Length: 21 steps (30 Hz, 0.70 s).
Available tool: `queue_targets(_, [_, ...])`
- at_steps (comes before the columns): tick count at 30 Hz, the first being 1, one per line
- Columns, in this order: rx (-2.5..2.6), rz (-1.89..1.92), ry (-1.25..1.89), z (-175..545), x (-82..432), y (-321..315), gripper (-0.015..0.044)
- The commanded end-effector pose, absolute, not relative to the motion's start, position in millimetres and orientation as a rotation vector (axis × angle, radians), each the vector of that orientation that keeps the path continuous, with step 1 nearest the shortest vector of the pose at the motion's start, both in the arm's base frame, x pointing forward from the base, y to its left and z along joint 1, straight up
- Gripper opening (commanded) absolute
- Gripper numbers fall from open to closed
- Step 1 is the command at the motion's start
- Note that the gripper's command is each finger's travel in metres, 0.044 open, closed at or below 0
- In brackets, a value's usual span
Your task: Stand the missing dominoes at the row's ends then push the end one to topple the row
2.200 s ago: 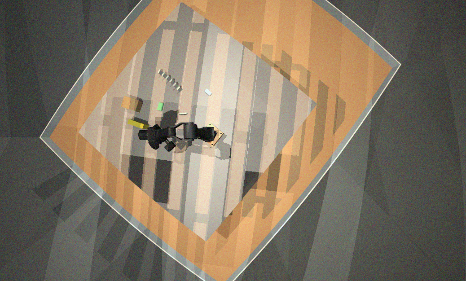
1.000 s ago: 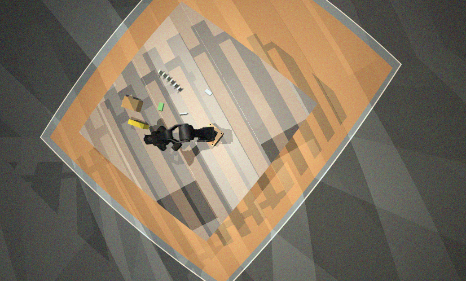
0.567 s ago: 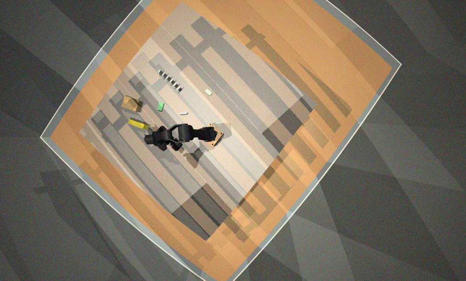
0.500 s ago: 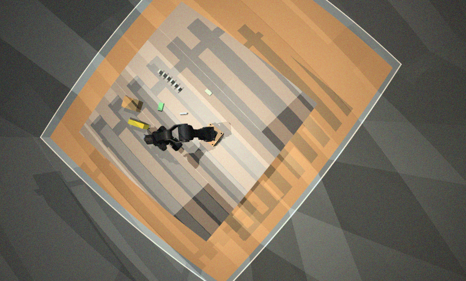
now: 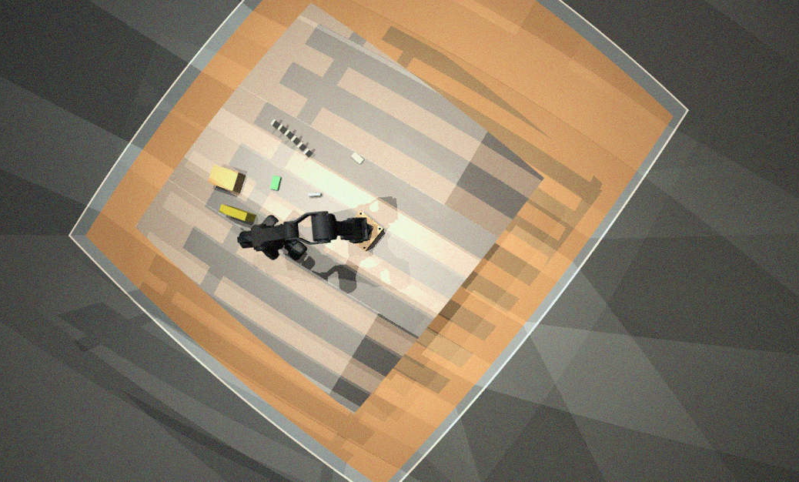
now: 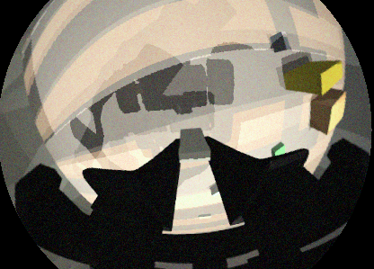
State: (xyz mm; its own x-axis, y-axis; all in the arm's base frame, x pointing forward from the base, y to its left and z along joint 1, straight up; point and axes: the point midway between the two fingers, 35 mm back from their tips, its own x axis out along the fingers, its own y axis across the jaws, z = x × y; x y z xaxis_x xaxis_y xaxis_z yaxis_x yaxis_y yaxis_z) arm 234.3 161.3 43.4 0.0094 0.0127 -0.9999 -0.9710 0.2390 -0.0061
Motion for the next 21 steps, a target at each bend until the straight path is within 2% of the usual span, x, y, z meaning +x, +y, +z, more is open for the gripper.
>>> queue_targets(1, [-1.023,1.027,1.284,113.2,230.8,158.8,0.0107])
queue_targets(12, [-1.005,1.010,1.292,131.0,230.5,153.3,0.0107])
queue_targets(16, [-0.870,0.867,1.350,133.2,257.1,127.5,0.0107])
queue_targets(21, [-0.600,0.585,1.439,136.6,299.7,65.7,0.0107])
